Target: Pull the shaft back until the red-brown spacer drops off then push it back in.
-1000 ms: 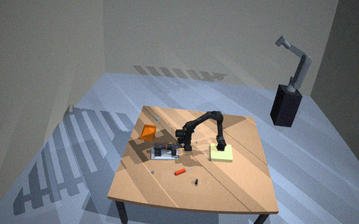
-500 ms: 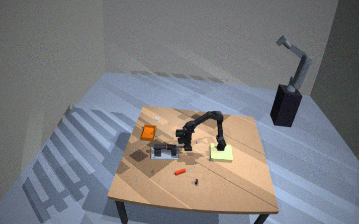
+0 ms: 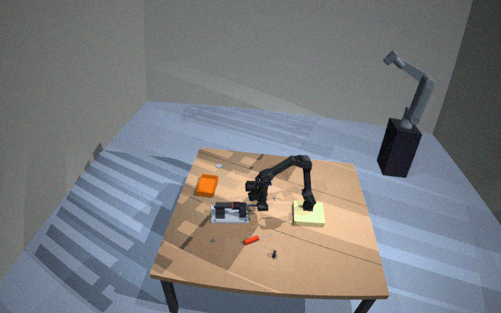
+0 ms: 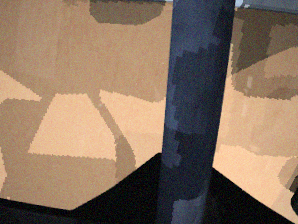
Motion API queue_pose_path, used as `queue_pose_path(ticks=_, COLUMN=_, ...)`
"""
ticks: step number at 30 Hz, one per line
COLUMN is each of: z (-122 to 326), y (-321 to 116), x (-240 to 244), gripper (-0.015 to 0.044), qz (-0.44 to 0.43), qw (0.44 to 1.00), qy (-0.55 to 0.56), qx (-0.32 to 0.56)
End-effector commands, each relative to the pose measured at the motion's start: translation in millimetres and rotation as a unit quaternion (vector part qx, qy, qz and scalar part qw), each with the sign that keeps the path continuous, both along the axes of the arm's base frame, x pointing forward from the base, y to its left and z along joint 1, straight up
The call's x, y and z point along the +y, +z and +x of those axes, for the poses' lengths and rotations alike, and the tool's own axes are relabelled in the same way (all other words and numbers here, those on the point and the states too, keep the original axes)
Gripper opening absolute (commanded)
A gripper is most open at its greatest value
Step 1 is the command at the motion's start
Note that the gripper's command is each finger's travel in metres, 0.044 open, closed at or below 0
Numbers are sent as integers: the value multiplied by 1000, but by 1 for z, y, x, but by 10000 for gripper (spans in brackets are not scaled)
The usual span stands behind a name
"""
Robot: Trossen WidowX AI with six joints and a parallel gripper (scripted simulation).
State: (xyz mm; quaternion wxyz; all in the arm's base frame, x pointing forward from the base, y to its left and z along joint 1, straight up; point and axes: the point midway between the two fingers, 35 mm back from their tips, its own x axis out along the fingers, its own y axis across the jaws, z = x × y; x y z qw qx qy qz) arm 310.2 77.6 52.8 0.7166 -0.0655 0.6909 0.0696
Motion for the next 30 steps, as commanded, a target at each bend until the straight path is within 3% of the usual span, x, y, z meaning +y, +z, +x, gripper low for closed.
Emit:
queue_pose_path(ticks=1, z=-2, y=0, x=0, gripper=0, qz=-1, qw=1000, qy=-1, qx=2)
queue_pose_path(ticks=30, z=-4, y=0, x=-1, gripper=0, qz=-1, qw=1000, qy=-1, qx=2)
